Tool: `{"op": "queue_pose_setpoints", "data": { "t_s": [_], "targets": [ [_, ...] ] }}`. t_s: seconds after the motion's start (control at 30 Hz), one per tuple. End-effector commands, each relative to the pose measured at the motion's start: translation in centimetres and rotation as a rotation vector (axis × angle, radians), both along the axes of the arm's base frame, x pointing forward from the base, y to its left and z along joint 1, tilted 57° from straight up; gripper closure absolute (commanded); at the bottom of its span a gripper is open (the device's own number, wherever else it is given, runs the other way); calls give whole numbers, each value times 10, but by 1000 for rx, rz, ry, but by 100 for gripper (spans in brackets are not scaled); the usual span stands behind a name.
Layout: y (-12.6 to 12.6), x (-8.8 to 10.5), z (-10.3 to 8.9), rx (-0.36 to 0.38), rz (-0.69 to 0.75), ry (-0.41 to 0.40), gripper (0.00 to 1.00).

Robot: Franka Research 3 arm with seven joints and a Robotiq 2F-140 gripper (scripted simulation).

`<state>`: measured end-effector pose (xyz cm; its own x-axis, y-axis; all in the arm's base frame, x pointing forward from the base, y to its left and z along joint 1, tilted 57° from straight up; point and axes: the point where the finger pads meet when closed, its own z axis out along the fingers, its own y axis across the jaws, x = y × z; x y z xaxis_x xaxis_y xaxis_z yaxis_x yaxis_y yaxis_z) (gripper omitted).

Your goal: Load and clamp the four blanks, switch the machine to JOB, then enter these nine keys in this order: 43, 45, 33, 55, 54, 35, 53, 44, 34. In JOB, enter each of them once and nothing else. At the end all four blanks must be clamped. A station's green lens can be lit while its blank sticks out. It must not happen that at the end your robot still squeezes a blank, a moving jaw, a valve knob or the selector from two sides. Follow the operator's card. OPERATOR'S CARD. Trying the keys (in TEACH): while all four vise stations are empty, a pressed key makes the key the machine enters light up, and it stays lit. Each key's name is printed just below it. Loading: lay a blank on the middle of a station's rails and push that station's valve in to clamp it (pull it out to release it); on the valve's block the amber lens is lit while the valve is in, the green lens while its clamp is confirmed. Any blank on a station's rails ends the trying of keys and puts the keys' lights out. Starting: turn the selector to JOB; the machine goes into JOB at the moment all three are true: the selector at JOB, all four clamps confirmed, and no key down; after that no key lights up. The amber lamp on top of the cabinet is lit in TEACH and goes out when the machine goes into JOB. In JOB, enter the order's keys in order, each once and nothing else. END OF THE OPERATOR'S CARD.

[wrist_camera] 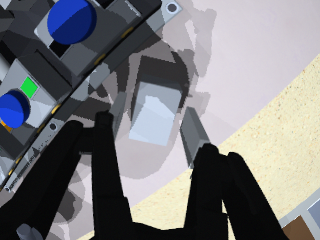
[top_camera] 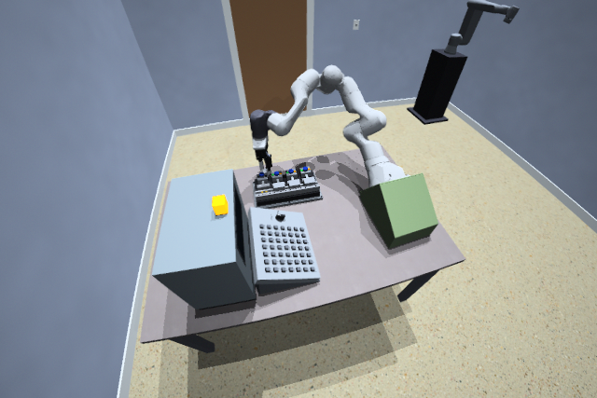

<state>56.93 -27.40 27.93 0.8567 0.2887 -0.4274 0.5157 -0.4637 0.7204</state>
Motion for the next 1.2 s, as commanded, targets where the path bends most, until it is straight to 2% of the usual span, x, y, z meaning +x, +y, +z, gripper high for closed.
{"op": "queue_pose_setpoints", "data": {
  "t_s": [0.0,0.3,0.33,1.17],
  "targets": [
    [-2,-1,-1,-3,-3,-1,60],
    [-2,-1,-1,-3,-3,-1,60],
    [-2,-1,-1,-3,-3,-1,100],
    [-2,-1,-1,-3,-3,-1,100]
  ]
}}
